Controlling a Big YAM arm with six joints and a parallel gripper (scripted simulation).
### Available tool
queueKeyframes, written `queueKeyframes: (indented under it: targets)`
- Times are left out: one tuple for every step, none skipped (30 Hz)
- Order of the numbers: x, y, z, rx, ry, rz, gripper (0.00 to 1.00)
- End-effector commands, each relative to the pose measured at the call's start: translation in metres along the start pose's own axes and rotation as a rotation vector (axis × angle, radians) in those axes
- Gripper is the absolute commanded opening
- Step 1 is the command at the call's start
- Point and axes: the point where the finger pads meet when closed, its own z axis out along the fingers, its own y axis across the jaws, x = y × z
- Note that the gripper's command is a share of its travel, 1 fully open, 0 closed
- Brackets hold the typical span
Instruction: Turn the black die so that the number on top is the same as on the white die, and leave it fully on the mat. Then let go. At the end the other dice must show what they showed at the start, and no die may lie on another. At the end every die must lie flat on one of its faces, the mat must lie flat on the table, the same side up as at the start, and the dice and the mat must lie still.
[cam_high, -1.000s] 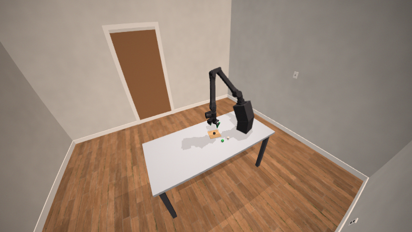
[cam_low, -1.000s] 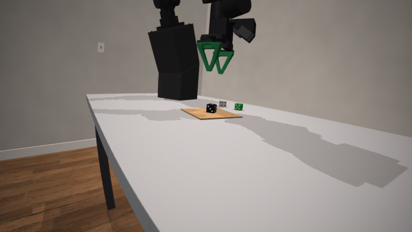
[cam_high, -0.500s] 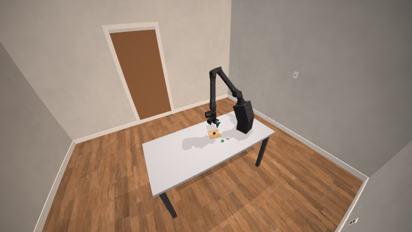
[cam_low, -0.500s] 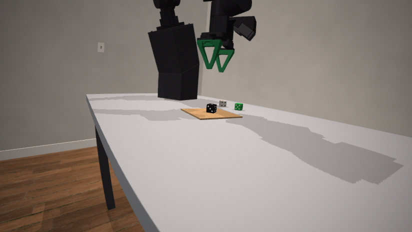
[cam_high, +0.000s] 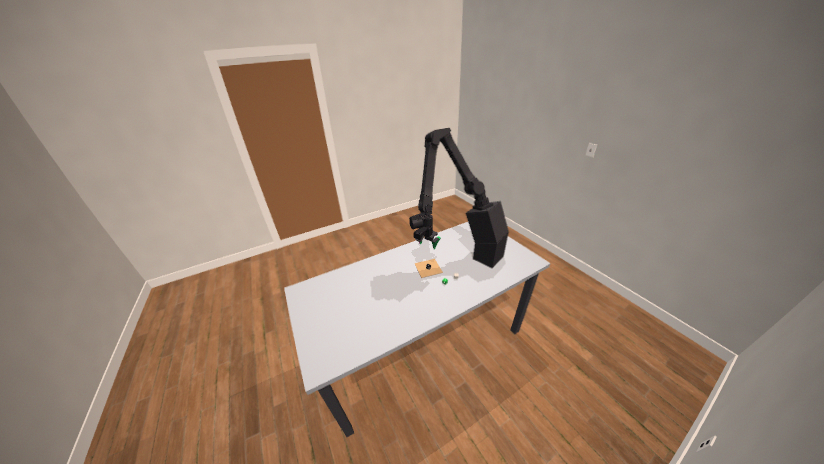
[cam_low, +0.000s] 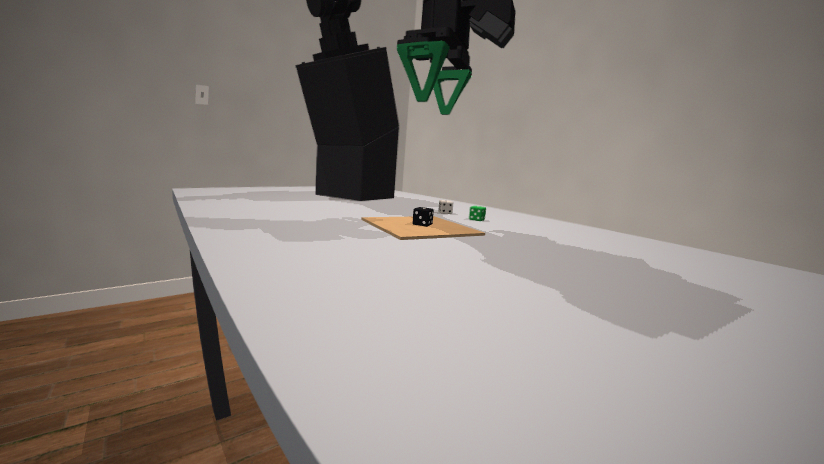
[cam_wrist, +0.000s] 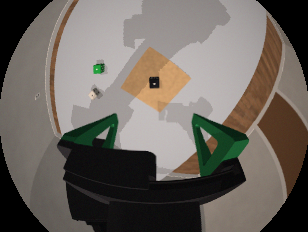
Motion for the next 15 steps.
queueKeyframes:
  targets:
    - [-0.009, -0.001, -0.019, 0.009, -0.021, 0.016, 1.0]
    - [-0.009, -0.001, -0.021, 0.01, -0.022, 0.017, 1.0]
    - [-0.009, -0.001, -0.023, 0.01, -0.022, 0.017, 1.0]
    - [-0.008, 0.0, -0.024, 0.009, -0.021, 0.016, 1.0]
    - [-0.005, 0.0, -0.021, 0.005, -0.011, 0.019, 1.0]
    - [0.001, 0.004, -0.012, -0.006, 0.012, 0.015, 1.0]
    - [0.001, 0.004, -0.012, -0.007, 0.014, 0.016, 1.0]
    - [0.001, 0.004, -0.012, -0.008, 0.014, 0.016, 1.0]
    - [0.001, 0.004, -0.012, -0.008, 0.014, 0.016, 1.0]
    - [0.001, 0.004, -0.012, -0.008, 0.014, 0.016, 1.0]
    - [-0.008, -0.003, -0.016, 0.009, -0.018, 0.031, 1.0]
    - [-0.007, -0.002, -0.016, 0.007, -0.015, 0.029, 1.0]
    - [-0.006, -0.002, -0.016, 0.005, -0.011, 0.028, 1.0]
    - [-0.006, -0.001, -0.016, 0.005, -0.01, 0.027, 1.0]
    - [-0.006, -0.001, -0.016, 0.005, -0.01, 0.027, 1.0]
